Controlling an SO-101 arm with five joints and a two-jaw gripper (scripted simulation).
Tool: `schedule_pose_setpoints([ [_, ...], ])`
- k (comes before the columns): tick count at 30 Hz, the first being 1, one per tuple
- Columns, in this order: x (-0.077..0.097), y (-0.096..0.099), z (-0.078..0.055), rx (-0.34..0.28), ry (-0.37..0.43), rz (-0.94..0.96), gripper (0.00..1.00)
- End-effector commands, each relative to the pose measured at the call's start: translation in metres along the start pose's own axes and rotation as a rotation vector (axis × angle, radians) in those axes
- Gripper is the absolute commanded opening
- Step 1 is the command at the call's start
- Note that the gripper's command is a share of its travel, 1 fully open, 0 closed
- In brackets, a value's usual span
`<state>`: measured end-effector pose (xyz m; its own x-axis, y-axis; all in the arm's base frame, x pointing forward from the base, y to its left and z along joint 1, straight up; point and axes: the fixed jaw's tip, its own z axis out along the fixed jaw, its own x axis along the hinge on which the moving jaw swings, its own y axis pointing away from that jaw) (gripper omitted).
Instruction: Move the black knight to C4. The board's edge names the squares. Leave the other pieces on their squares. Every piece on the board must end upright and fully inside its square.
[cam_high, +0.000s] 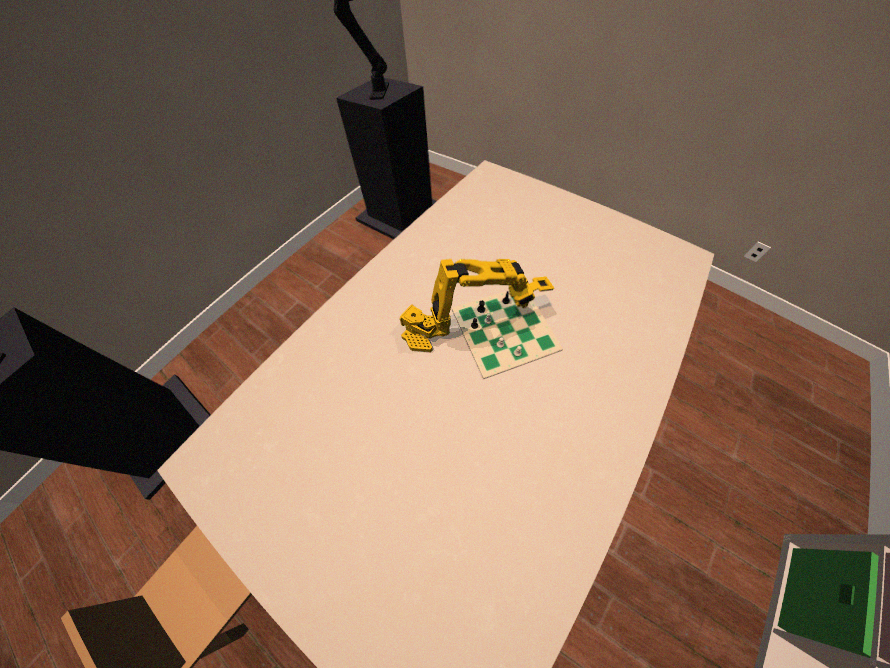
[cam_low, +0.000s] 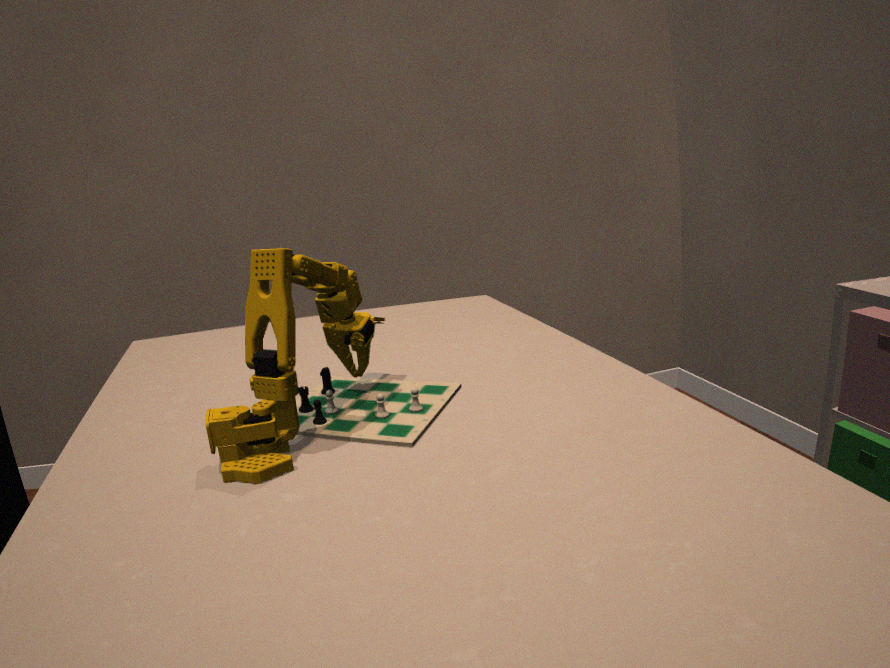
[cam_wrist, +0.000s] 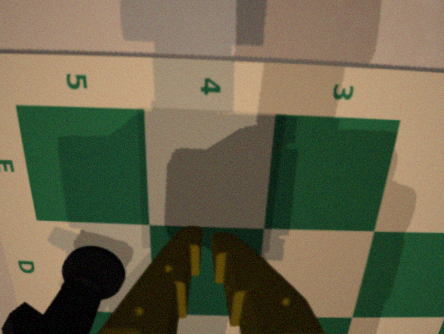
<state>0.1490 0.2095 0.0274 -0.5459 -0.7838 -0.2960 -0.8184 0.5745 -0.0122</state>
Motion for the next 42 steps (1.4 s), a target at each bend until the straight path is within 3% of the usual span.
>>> schedule_pose_setpoints([
  [1, 0.000, 0.002, -0.006, -0.003, 0.010, 0.002, 0.00],
  [13, -0.013, 0.001, -0.052, -0.003, 0.010, 0.002, 0.00],
  [19, -0.015, 0.001, -0.060, -0.003, 0.010, 0.002, 0.00],
  [32, -0.014, 0.008, -0.061, -0.010, -0.024, -0.017, 0.02],
  [42, 0.006, 0.042, -0.053, -0.067, -0.216, -0.123, 0.12],
])
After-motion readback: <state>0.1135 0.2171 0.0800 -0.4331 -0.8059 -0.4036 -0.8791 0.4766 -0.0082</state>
